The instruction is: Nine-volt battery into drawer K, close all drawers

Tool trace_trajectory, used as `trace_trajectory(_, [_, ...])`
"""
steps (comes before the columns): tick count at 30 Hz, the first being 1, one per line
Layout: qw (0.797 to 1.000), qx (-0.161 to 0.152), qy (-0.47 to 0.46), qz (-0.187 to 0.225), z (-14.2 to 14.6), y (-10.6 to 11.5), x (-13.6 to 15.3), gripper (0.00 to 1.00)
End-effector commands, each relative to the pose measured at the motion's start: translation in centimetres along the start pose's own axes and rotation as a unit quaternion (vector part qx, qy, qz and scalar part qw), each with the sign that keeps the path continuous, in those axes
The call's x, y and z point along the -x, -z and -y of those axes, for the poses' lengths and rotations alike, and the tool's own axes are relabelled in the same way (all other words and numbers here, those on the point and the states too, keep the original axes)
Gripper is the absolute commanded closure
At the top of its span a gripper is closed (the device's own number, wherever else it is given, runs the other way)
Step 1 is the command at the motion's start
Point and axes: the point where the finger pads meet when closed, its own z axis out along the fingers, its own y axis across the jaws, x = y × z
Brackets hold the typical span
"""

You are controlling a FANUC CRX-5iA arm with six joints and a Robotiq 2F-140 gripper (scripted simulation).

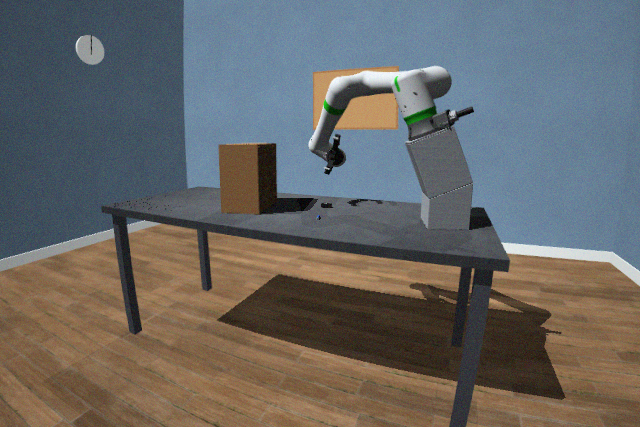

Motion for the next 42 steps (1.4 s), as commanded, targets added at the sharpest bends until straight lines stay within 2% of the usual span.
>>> trace_trajectory(1, [1.0, 0.0, 0.0, 0.0, 0.0, 0.0, 0.0, 0.0])
trace_trajectory(18, [1.0, 0.0, 0.0, 0.0, 0.0, 0.0, 0.0, 0.0])
trace_trajectory(22, [1.0, 0.014, 0.0, 0.008, 0.0, -0.4, -0.5, 0.0])
trace_trajectory(25, [0.998, 0.05, 0.002, 0.028, -0.1, -1.5, -1.6, 0.0])
trace_trajectory(29, [0.987, 0.138, 0.016, 0.086, -0.2, -3.6, -3.3, 0.0])
trace_trajectory(30, [0.987, 0.138, 0.016, 0.086, -0.2, -3.6, -3.3, 0.0])
trace_trajectory(31, [0.98, 0.165, 0.023, 0.106, -0.2, -4.1, -3.6, 0.0])
trace_trajectory(34, [0.98, 0.165, 0.023, 0.106, -0.2, -4.1, -3.6, 0.0])
trace_trajectory(36, [0.961, 0.225, 0.044, 0.154, 0.0, -4.8, -4.0, 0.0])
trace_trajectory(37, [0.961, 0.225, 0.044, 0.154, 0.0, -4.8, -4.0, 0.0])
trace_trajectory(38, [0.948, 0.256, 0.057, 0.18, 0.3, -5.0, -4.2, 0.0])
trace_trajectory(39, [0.948, 0.256, 0.057, 0.18, 0.3, -5.0, -4.2, 0.0])
trace_trajectory(40, [0.932, 0.287, 0.073, 0.208, 0.6, -5.0, -4.2, 0.0])
trace_trajectory(42, [0.932, 0.287, 0.073, 0.208, 0.6, -5.0, -4.2, 0.0])
